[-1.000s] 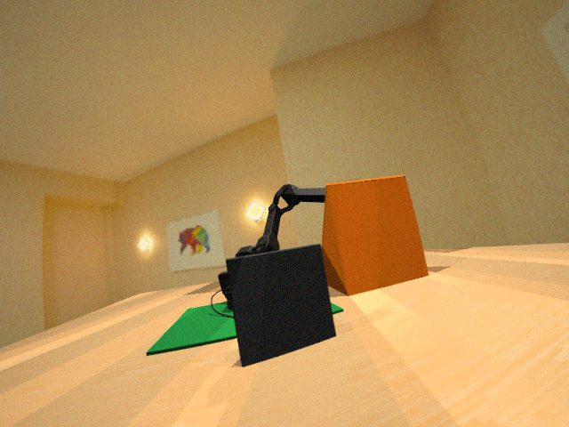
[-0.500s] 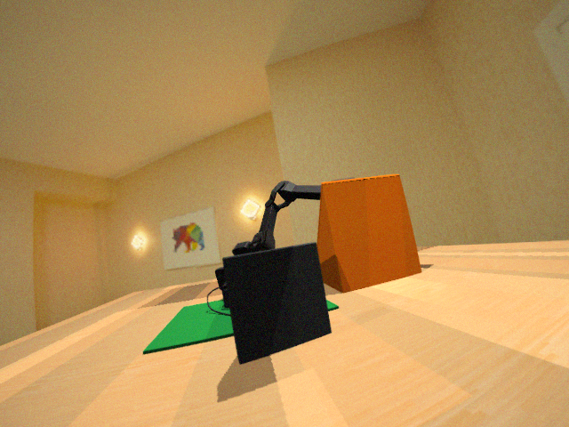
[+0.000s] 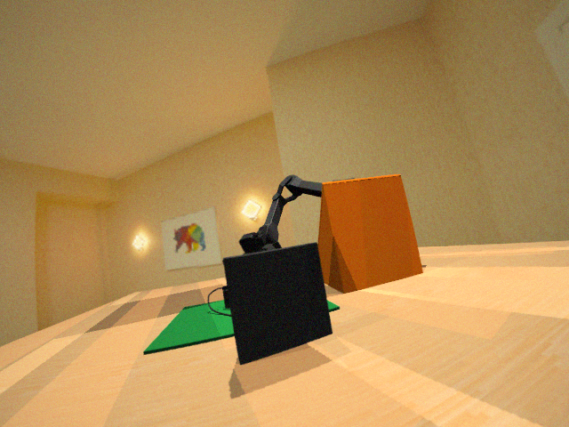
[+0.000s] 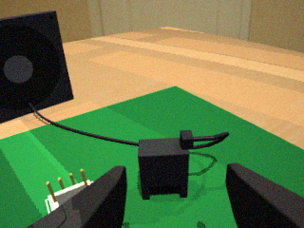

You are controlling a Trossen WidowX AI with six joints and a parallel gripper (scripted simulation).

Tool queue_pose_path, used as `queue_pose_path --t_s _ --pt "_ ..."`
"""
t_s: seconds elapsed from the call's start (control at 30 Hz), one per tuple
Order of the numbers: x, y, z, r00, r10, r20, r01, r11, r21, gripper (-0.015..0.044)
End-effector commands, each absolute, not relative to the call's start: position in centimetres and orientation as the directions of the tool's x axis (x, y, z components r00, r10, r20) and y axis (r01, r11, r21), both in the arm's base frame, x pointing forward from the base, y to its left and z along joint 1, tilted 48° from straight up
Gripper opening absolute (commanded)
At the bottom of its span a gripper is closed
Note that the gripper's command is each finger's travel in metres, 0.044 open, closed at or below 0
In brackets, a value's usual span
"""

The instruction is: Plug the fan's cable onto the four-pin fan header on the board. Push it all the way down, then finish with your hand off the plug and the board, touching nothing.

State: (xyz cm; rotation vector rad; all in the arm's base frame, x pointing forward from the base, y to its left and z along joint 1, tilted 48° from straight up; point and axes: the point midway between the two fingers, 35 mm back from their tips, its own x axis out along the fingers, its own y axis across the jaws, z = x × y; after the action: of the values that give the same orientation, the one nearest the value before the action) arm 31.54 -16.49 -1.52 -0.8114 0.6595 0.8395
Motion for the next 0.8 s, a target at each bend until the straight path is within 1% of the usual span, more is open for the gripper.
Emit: queue_pose_path --t_s 0.0,0.43,0.77 --pt "30.8 -16.5 -0.1 0.512 0.381 -0.770 -0.839 0.414 -0.353 0.0205" --pt "29.2 -16.3 2.9 0.510 0.379 -0.772 -0.840 0.414 -0.351 0.0205" --pt "29.2 -15.4 0.6 0.340 0.291 -0.894 -0.883 0.427 -0.197 0.0205"
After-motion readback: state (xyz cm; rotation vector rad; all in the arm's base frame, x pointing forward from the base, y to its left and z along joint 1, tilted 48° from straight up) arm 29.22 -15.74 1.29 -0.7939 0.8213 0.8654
